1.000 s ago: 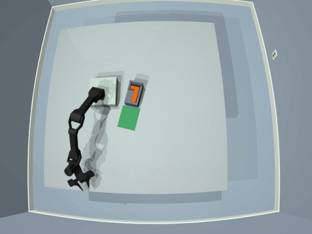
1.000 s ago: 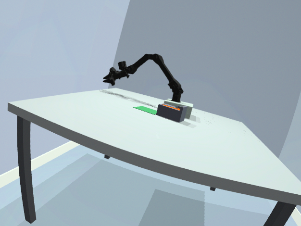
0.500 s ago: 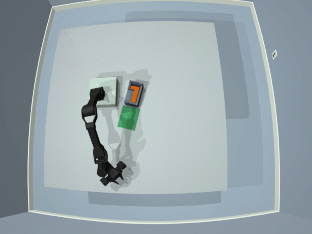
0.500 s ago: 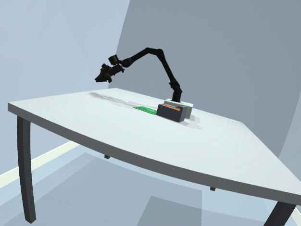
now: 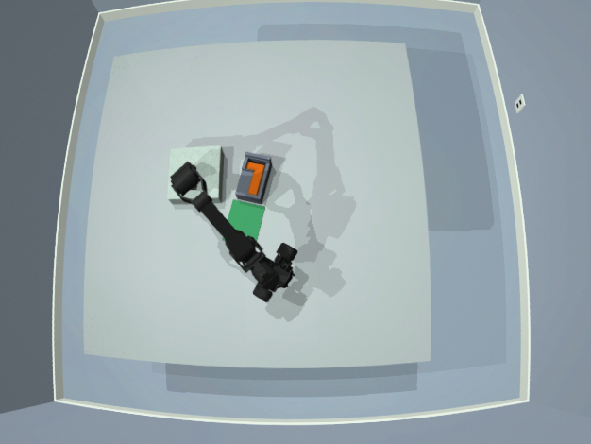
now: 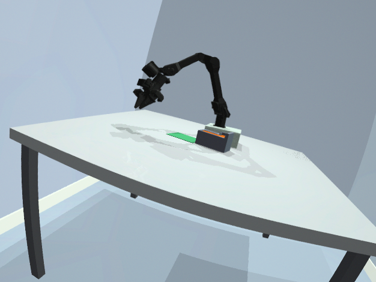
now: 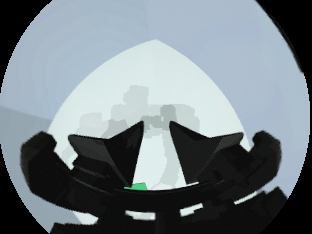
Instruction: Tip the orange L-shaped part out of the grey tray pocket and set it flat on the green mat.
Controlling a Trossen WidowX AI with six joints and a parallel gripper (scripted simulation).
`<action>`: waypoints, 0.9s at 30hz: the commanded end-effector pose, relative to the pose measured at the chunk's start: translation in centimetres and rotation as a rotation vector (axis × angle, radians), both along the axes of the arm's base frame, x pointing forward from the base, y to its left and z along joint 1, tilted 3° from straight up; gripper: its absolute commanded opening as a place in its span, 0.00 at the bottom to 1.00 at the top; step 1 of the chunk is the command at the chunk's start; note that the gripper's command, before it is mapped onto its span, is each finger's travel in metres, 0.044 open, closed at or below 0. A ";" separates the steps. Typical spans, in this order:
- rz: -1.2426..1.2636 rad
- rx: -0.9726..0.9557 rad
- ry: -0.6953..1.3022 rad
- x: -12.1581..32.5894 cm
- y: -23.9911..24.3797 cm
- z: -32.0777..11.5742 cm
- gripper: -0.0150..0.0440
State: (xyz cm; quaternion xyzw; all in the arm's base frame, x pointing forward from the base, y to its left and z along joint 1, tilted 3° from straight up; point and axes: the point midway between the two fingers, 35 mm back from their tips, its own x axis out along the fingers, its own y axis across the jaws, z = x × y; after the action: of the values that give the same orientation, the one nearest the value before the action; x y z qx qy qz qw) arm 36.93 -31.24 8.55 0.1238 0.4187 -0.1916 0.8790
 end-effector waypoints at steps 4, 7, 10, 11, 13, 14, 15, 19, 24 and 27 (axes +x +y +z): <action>0.085 0.146 0.128 2.4 12.8 0.0 0.56; 0.131 0.208 0.190 2.0 18.5 0.0 0.56; 0.195 0.219 0.258 1.1 23.8 0.2 0.56; 0.205 0.226 0.289 0.5 25.6 0.2 0.56; 0.223 0.234 0.353 -0.9 29.1 0.3 0.56; 0.232 0.234 0.385 -1.8 30.8 0.4 0.56; 0.240 0.231 0.417 -2.7 32.3 0.5 0.56; 0.271 0.196 0.539 -7.0 37.5 0.9 0.56; 0.298 0.114 0.651 -12.3 41.3 1.7 0.56; 0.299 0.110 0.655 -12.5 41.4 1.7 0.56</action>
State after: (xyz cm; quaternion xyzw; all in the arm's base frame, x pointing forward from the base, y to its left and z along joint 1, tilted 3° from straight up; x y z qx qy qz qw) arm 25.47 10.28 10.17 0.0460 0.6971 -0.0522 0.7136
